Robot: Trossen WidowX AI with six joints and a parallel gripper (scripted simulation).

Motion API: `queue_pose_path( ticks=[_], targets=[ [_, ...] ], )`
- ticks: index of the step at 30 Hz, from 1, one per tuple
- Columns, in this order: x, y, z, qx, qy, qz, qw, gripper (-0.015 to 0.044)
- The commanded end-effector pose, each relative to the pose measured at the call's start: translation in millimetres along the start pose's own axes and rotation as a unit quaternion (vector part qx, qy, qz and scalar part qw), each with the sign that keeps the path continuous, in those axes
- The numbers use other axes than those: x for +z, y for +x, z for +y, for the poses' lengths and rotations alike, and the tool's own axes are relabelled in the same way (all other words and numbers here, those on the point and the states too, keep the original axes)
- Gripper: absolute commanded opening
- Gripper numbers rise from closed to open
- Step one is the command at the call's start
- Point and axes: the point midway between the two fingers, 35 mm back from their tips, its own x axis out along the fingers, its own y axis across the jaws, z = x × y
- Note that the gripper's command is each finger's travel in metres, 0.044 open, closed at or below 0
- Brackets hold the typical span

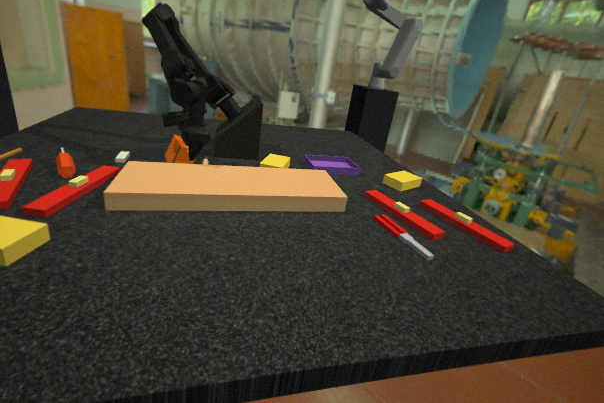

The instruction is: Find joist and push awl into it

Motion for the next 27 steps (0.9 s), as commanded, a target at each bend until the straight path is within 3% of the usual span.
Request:
queue_pose_path(
  ticks=[1,12,27],
  targets=[
    [-1,0,0,0.001,-0.003,0.002,1.0,0.0288],
    [0,-12,2,0.002,-0.003,0.005,1.0,0.0],
    [1,-31,3,0.002,-0.003,0.006,1.0,0.0]
  ],
)
